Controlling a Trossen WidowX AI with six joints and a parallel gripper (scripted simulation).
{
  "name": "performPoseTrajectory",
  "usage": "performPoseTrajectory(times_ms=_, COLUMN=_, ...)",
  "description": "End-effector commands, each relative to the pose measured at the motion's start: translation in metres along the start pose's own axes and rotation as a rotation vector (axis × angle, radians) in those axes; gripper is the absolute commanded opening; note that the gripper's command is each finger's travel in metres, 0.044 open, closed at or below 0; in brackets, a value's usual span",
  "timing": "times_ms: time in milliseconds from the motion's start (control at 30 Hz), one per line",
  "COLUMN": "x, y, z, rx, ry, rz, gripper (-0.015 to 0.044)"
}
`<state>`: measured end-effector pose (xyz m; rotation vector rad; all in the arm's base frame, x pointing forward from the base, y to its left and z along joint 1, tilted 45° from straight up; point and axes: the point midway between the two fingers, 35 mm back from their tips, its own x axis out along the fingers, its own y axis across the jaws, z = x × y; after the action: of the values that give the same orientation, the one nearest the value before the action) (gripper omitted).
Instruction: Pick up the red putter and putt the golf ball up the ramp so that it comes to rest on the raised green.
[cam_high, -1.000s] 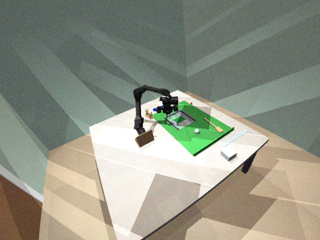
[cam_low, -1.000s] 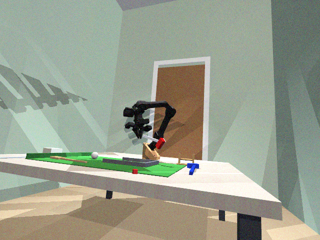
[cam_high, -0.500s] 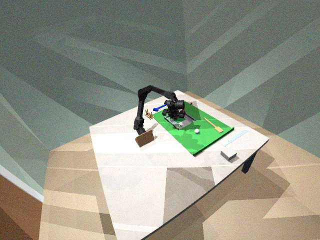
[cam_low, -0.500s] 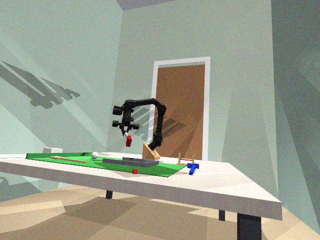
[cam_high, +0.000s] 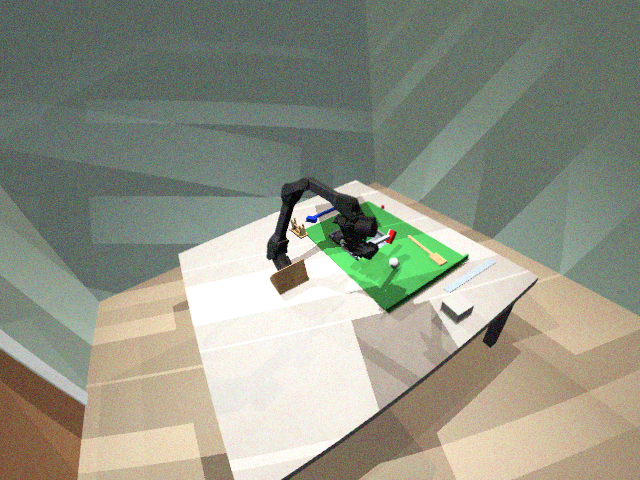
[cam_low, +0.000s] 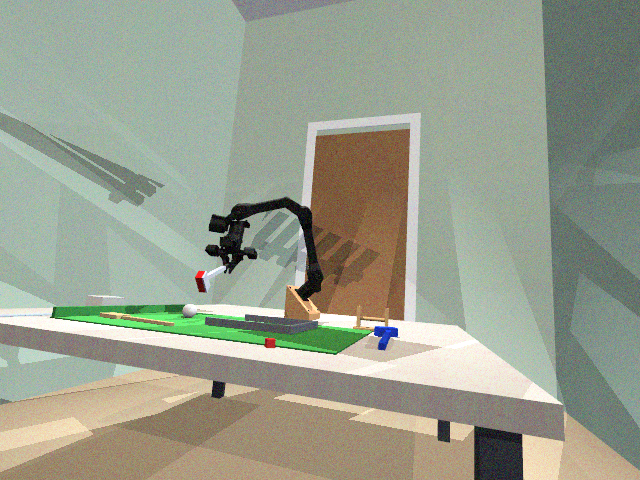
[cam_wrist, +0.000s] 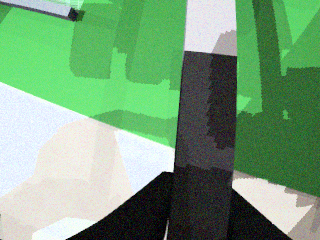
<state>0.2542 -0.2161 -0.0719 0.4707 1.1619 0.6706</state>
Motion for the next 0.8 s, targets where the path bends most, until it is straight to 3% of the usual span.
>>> performPoseTrajectory(times_ms=0, x=-0.003, y=-0.03, z=-0.024, rx=0.114, ry=0.001, rz=-0.035, gripper=0.0)
performPoseTrajectory(times_ms=167, x=-0.003, y=-0.054, z=-0.05, rx=0.222, ry=0.005, rz=-0.057, gripper=0.0)
performPoseTrajectory(times_ms=433, x=-0.001, y=-0.055, z=-0.051, rx=0.226, ry=0.005, rz=-0.058, gripper=0.0)
performPoseTrajectory(times_ms=767, x=0.035, y=-0.054, z=-0.061, rx=0.226, ry=0.004, rz=-0.057, gripper=0.0)
